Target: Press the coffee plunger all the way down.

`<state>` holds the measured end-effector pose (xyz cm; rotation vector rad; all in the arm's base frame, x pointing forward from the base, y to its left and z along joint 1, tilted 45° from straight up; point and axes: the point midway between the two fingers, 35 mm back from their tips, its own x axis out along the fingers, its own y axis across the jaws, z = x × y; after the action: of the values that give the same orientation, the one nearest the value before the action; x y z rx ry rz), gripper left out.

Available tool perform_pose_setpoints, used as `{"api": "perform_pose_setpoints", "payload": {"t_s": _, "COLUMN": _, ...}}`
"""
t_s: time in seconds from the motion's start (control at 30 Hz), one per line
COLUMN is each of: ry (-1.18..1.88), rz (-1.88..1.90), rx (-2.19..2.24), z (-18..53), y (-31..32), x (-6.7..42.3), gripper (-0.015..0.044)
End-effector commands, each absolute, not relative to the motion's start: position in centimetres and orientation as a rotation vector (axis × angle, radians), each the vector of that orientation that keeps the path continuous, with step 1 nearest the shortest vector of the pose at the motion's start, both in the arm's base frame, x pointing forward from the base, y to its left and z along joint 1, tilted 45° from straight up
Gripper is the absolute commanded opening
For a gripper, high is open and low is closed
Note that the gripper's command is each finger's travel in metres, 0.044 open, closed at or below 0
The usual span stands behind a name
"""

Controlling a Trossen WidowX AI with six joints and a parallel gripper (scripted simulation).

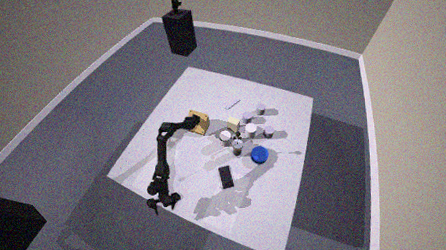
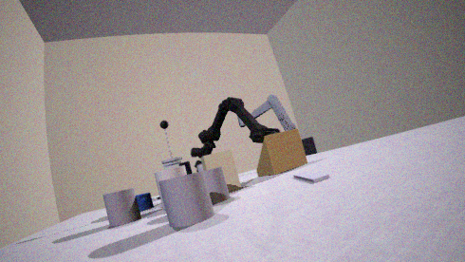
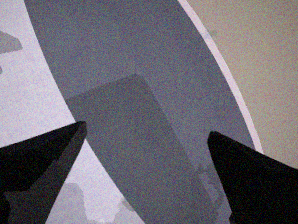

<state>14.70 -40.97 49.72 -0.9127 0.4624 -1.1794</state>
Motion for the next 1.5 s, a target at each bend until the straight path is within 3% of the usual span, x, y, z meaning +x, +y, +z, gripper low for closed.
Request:
{"api": "perform_pose_setpoints", "payload": {"t_s": 0.0, "ry": 0.411, "rz": -1.083, "rx": -0.816, "z": 47.7, "y": -37.9, "x": 21.1, "gripper": 0.044}}
{"api": "perform_pose_setpoints", "payload": {"t_s": 0.37, "ry": 0.397, "rz": -0.861, "rx": -0.602, "z": 41.4, "y": -28.1, "x": 33.1, "gripper": 0.044}}
{"api": "perform_pose_setpoints", "payload": {"t_s": 0.7, "ry": 0.444, "rz": -0.689, "rx": -0.483, "z": 35.7, "y": -15.2, "x": 39.0, "gripper": 0.044}}
{"api": "perform_pose_setpoints", "payload": {"t_s": 1.07, "ry": 0.468, "rz": -0.543, "rx": -0.48, "z": 30.7, "y": 0.2, "x": 38.9, "gripper": 0.044}}
{"api": "perform_pose_setpoints", "payload": {"t_s": 1.47, "ry": 0.424, "rz": -0.451, "rx": -0.587, "z": 27.8, "y": 9.7, "x": 34.9, "gripper": 0.044}}
